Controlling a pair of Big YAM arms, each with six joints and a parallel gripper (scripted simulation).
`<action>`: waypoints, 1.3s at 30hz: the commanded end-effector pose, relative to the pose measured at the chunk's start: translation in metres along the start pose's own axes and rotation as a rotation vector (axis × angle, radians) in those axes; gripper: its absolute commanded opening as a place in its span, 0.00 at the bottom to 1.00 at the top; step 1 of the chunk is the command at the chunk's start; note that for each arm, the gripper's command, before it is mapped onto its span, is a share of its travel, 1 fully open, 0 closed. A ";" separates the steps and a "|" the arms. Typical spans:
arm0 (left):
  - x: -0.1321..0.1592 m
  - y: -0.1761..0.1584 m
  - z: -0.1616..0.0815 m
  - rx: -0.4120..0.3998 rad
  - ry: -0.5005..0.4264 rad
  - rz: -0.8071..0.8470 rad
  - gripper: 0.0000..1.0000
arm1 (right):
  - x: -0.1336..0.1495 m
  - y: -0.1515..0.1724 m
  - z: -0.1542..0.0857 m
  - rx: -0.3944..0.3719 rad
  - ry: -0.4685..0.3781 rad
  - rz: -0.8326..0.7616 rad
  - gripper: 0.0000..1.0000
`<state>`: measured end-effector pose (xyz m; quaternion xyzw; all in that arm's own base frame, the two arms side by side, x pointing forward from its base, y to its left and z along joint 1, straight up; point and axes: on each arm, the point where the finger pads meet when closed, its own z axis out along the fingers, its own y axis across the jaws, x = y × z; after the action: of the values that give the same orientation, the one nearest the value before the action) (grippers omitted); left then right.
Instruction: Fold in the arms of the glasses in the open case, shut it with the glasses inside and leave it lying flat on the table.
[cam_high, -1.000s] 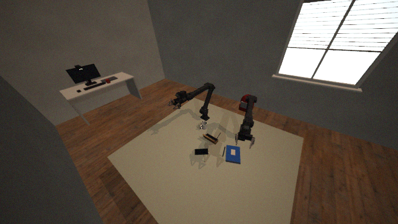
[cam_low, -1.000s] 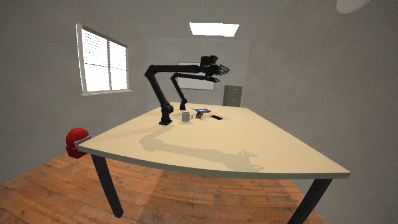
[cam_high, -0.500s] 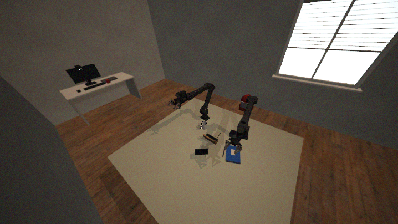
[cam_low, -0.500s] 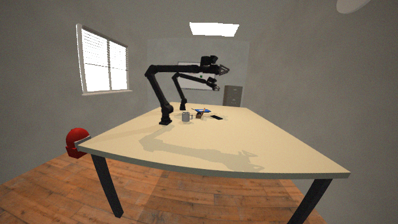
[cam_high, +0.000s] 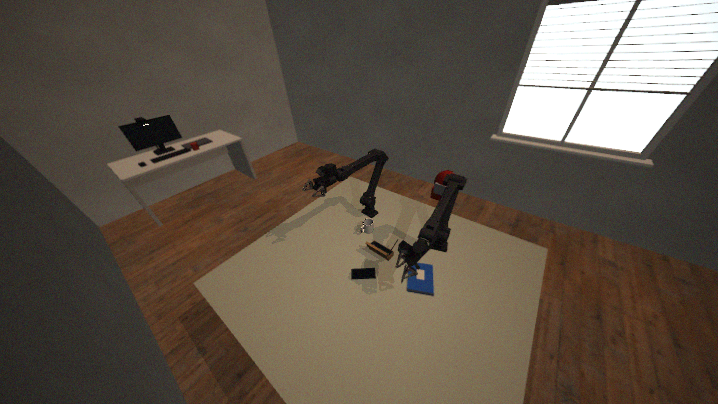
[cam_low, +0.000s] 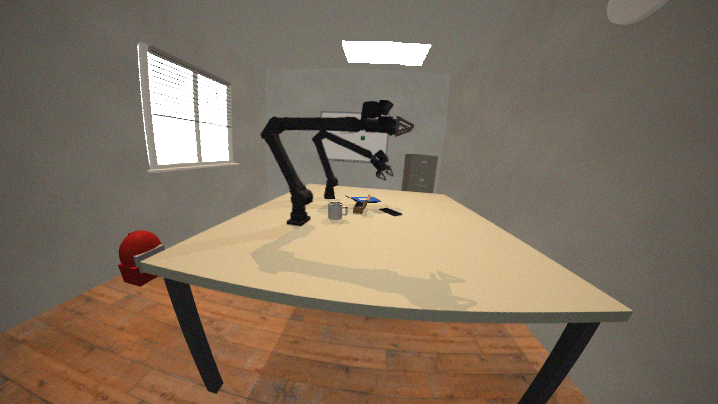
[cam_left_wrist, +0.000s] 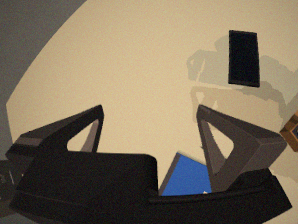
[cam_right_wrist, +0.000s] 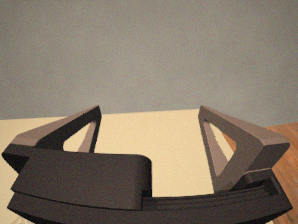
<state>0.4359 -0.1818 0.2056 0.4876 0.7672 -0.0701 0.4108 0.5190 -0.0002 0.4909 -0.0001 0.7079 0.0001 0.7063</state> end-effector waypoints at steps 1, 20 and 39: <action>-0.001 -0.016 0.002 0.050 0.002 0.105 0.96 | -0.041 -0.003 0.005 0.004 -0.072 -0.007 1.00; 0.063 -0.178 0.020 0.576 0.021 0.408 0.96 | -0.041 -0.003 0.005 0.004 -0.072 -0.007 1.00; 0.096 -0.257 0.003 0.838 -0.013 0.464 0.96 | -0.041 -0.003 0.005 0.004 -0.072 -0.007 1.00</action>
<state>0.2179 -0.2469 0.0686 0.7707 0.5383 -0.2780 0.1971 0.5190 -0.0002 0.4909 -0.0001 0.7079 0.0001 0.7063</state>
